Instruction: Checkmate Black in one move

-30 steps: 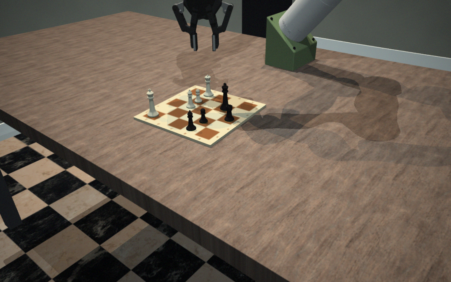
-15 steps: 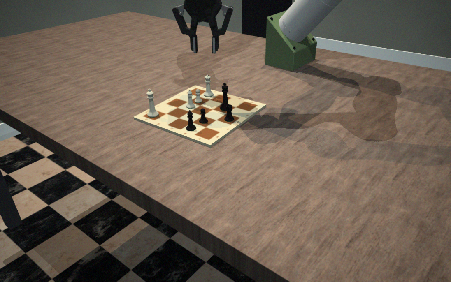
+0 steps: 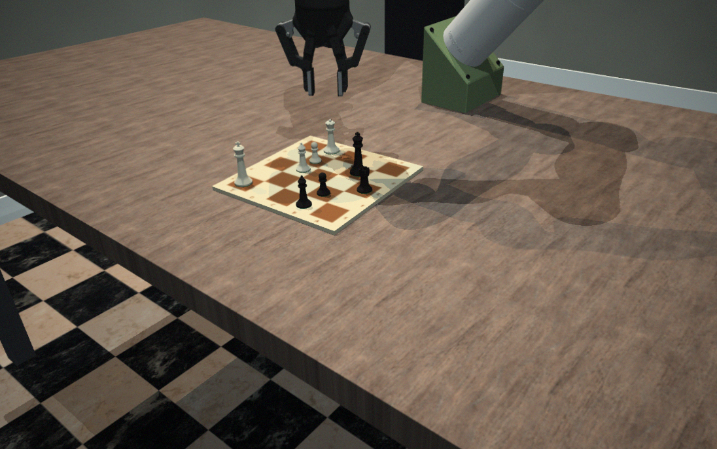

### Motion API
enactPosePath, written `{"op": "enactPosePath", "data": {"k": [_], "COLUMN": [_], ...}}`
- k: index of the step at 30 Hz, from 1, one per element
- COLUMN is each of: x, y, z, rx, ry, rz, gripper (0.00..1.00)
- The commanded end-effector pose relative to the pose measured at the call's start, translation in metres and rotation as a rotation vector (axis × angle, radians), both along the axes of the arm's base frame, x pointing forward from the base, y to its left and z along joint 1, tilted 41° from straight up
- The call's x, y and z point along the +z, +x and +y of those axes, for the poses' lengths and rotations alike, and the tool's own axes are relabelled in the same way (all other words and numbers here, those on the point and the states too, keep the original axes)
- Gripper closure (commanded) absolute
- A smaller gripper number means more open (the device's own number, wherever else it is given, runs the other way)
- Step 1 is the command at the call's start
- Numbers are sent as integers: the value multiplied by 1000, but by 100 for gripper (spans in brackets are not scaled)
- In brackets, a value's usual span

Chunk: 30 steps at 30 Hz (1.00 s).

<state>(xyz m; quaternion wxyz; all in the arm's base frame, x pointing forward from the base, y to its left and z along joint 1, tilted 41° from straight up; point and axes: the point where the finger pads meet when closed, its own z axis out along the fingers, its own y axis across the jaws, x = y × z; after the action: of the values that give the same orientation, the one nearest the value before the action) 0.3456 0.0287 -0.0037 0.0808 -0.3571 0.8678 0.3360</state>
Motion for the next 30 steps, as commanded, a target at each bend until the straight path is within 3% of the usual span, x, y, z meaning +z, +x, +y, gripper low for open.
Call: {"op": "enactPosePath", "data": {"k": [1, 30], "x": [-5, -21], "y": [-1, -3], "z": [7, 20], "rx": [11, 9], "ry": [5, 4], "rz": [-4, -6], "gripper": [59, 59]}}
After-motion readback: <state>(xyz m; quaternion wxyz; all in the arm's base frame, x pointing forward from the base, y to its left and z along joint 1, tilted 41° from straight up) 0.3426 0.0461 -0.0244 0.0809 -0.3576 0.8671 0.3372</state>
